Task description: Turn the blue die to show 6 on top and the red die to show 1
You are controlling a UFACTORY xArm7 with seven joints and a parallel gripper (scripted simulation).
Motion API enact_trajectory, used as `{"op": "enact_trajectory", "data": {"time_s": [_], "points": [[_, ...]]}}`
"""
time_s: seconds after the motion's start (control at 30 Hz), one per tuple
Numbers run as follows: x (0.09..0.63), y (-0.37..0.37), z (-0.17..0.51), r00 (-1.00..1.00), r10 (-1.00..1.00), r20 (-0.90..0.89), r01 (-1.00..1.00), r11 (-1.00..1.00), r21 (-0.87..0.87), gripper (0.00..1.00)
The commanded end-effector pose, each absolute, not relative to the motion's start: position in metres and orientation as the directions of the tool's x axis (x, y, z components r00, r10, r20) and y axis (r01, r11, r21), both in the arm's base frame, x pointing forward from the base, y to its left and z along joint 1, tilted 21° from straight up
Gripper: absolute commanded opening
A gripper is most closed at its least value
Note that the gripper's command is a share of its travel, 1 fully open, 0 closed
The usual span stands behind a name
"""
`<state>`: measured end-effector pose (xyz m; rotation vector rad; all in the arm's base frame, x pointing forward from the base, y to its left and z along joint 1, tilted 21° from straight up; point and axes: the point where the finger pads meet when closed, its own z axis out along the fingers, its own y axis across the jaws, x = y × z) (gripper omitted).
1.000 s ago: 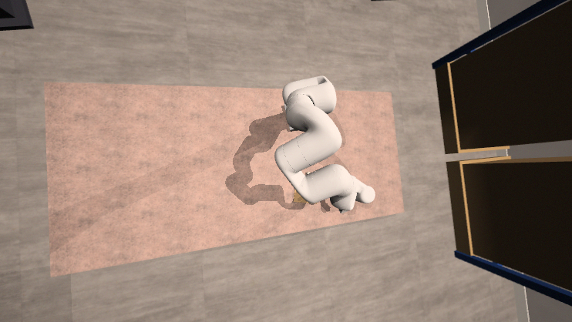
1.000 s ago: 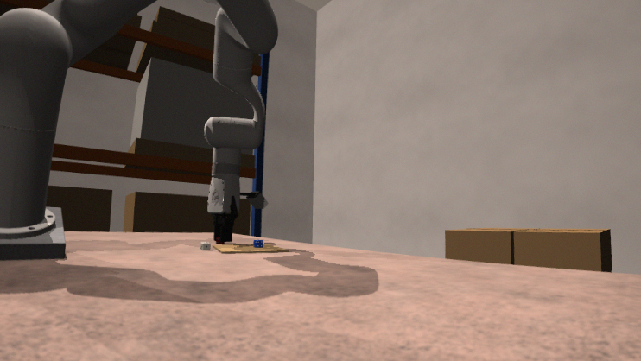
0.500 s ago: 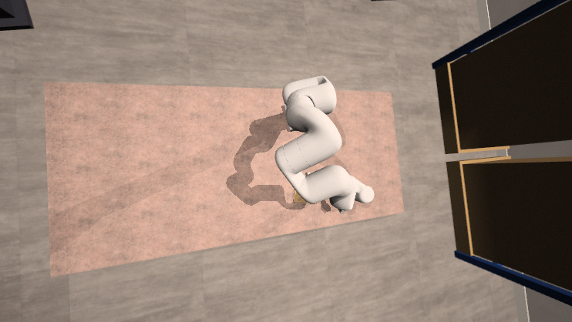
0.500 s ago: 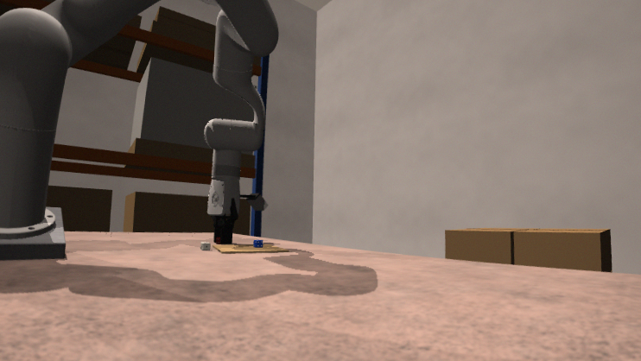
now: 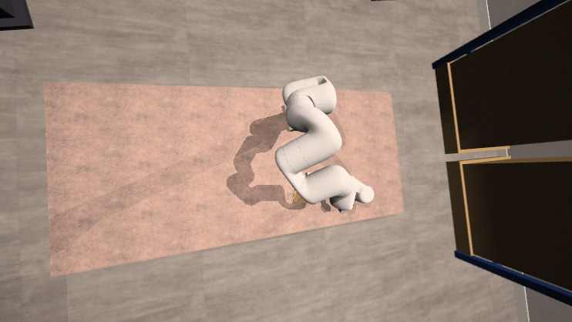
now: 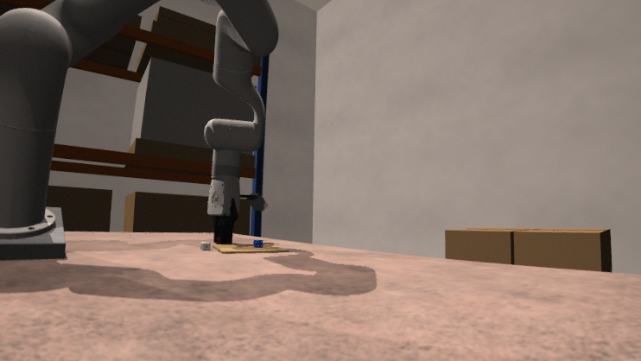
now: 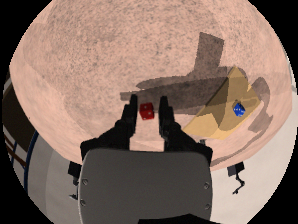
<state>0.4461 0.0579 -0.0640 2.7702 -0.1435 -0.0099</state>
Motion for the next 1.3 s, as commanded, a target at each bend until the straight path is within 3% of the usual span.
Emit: {"op": "enact_trajectory", "data": {"time_s": [0.0, 0.43, 0.47, 1.27], "points": [[0.4476, 0.0593, -0.0627, 0.995, -0.099, 0.015, -0.098, -0.929, 0.357, 0.31], [0.4476, 0.0593, -0.0627, 0.995, -0.099, 0.015, -0.098, -0.929, 0.357, 0.31], [0.4476, 0.0593, -0.0627, 0.995, -0.099, 0.015, -0.098, -0.929, 0.357, 0.11], [0.4476, 0.0593, -0.0627, 0.995, -0.099, 0.015, -0.098, -0.929, 0.357, 0.11]]}}
